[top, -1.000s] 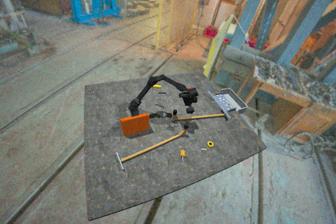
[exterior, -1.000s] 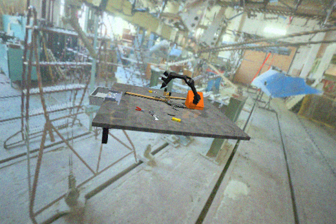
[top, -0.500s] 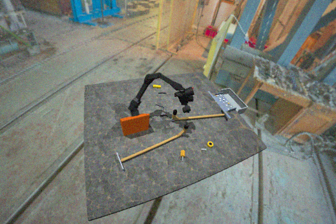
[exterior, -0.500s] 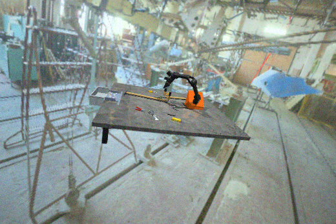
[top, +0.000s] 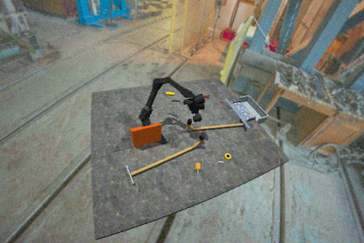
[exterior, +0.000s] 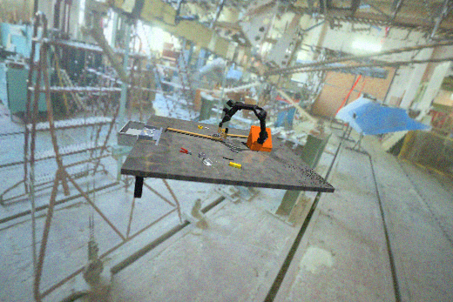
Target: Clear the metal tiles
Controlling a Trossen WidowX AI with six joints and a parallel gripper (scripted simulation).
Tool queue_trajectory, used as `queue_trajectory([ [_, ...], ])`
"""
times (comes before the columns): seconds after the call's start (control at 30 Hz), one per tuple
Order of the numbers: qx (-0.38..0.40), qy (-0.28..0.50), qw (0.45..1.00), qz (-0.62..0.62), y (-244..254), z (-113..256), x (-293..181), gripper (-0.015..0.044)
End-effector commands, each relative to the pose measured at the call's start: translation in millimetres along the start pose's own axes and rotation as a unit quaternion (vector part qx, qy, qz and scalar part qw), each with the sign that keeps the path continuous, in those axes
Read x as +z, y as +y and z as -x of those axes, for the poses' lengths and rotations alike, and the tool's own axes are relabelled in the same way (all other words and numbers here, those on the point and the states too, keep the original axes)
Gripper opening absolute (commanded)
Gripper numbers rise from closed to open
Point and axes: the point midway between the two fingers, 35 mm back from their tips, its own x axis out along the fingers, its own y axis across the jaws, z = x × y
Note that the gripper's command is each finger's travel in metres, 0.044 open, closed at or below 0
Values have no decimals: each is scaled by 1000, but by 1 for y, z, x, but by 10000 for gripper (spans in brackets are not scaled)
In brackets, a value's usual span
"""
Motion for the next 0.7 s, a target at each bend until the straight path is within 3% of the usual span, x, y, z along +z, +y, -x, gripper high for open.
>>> queue_trajectory([
  [0.0,3,-7,1000,7,2,8,-9,440],
  [0.67,11,-28,999,21,5,33,-53,440],
])
